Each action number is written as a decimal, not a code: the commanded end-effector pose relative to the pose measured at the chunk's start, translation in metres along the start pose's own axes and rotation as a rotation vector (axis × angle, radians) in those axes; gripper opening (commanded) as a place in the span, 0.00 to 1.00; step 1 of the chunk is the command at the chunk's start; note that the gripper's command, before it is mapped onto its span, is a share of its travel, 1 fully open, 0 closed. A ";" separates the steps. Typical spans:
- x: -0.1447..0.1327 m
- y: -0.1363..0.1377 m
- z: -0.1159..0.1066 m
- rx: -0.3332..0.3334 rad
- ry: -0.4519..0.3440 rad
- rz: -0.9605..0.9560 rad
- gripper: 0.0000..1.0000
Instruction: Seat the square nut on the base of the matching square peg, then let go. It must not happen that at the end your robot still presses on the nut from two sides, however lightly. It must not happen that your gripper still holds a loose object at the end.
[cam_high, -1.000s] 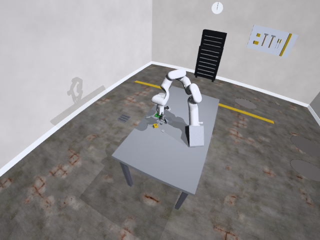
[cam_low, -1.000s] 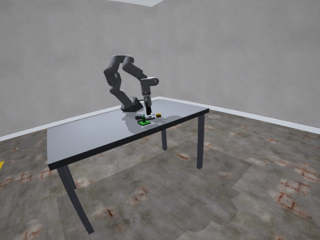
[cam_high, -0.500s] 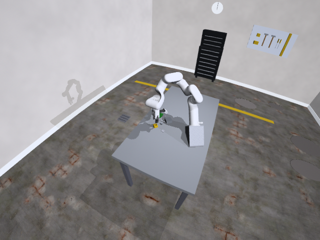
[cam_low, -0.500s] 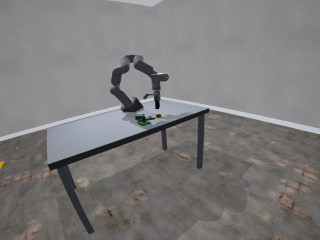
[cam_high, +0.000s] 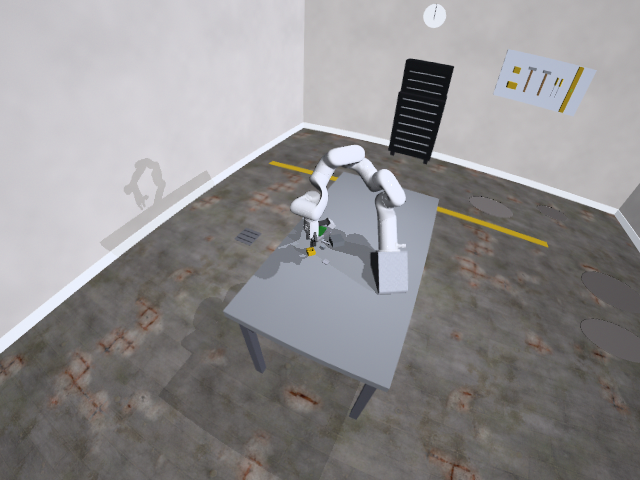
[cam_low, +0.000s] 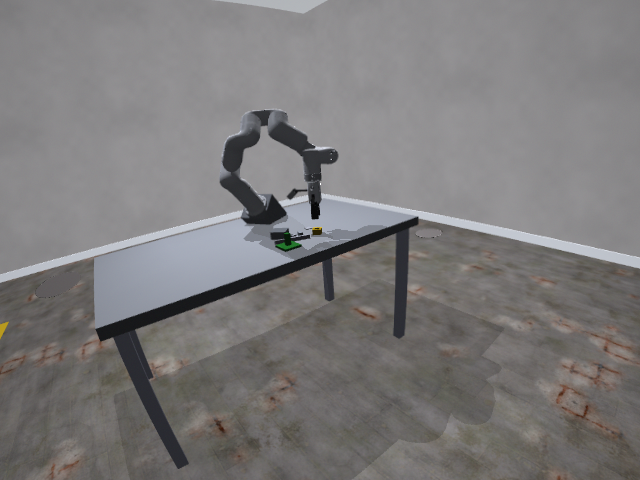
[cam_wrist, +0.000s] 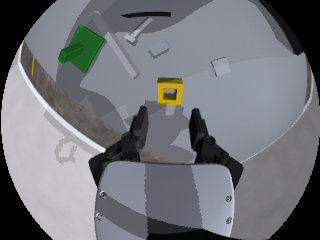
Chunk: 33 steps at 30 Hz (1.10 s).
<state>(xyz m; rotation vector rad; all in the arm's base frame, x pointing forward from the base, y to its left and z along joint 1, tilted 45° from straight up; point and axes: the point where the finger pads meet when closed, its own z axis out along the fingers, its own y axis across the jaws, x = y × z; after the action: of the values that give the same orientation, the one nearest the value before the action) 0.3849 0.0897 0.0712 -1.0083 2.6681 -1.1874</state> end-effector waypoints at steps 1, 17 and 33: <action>-0.001 -0.001 0.013 0.003 -0.002 0.002 0.60; -0.001 0.000 0.071 -0.001 -0.002 0.000 0.60; 0.000 0.000 0.073 -0.001 -0.001 0.000 0.00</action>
<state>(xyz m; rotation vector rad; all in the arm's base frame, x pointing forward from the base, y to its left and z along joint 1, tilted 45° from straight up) 0.4059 0.0427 0.0196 -1.0096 2.6696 -1.1863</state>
